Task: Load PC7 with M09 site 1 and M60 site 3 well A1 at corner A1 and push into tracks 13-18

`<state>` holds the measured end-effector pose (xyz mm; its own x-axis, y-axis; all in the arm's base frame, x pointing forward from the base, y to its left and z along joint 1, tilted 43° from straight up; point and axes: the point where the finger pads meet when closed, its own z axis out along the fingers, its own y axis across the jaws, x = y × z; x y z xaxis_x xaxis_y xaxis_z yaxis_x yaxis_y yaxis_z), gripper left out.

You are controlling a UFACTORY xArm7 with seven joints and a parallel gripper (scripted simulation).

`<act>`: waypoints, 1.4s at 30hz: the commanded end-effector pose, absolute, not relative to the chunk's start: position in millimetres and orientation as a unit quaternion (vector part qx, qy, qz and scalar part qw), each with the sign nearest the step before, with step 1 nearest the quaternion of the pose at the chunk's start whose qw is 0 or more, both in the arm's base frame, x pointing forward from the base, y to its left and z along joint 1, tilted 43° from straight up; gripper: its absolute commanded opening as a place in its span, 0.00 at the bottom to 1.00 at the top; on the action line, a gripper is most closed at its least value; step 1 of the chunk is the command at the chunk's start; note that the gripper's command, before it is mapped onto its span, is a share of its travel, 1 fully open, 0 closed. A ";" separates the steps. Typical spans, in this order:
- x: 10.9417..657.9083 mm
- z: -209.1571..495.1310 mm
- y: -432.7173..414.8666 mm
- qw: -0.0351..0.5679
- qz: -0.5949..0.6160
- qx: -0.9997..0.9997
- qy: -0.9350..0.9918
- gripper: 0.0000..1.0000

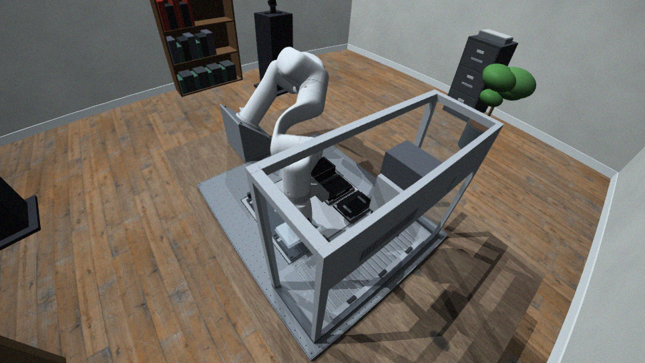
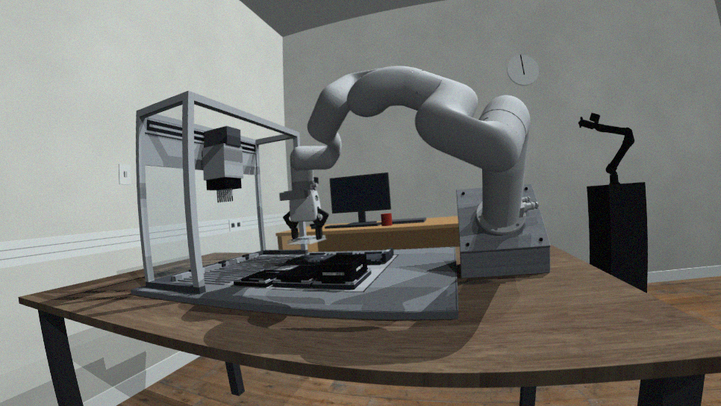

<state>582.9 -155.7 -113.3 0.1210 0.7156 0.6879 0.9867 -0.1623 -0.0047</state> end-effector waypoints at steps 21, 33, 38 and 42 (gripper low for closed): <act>587.7 -138.0 -134.0 0.239 -0.281 -0.709 -0.600 0.00; 588.1 -140.7 -131.4 0.239 -0.281 -0.709 -0.600 0.00; 588.1 -140.7 -131.5 0.239 -0.281 -0.709 -0.600 0.00; 588.1 -140.7 -131.4 0.239 -0.281 -0.709 -0.600 0.00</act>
